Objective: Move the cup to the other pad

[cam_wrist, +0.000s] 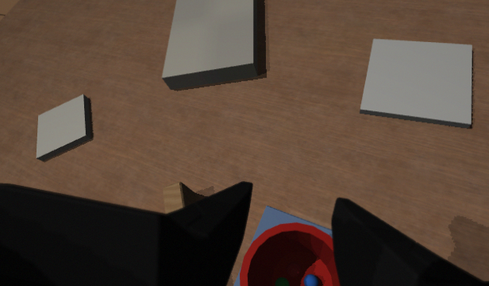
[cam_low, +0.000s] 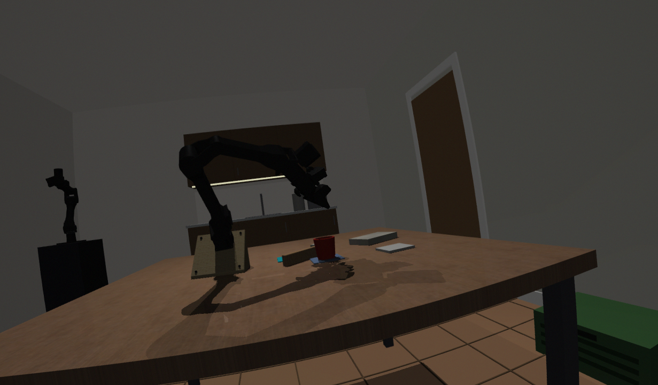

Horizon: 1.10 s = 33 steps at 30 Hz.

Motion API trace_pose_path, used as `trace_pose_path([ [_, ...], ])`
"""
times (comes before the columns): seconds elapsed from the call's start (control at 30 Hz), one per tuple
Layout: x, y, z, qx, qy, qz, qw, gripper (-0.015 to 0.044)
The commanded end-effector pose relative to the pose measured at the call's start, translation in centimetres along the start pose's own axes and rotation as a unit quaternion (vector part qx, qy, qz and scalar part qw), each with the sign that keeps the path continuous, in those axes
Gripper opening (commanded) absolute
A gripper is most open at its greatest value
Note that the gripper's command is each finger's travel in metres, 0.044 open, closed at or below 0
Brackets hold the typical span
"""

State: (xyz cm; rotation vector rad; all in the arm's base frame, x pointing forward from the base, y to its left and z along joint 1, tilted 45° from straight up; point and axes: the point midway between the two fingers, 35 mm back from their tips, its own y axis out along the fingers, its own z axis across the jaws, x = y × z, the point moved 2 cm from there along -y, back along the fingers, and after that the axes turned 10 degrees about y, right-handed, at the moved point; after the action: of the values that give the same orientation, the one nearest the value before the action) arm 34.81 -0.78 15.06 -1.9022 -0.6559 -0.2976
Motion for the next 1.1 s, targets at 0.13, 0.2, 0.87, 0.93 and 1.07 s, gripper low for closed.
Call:
trace_pose_path([
  [0.13,-5.2,4.5,1.3,-0.024,-0.376,0.348,0.858,0.0148],
  [0.2,-5.4,4.7,1.3,-0.022,-0.401,0.367,0.839,0.0148],
  [0.87,-6.1,4.8,1.1,-0.022,-0.401,0.367,0.839,0.0148],
  [0.93,-6.3,5.1,1.0,-0.022,-0.401,0.367,0.839,0.0148],
  [1.07,-6.6,5.6,0.8,-0.022,-0.401,0.367,0.839,0.0148],
])
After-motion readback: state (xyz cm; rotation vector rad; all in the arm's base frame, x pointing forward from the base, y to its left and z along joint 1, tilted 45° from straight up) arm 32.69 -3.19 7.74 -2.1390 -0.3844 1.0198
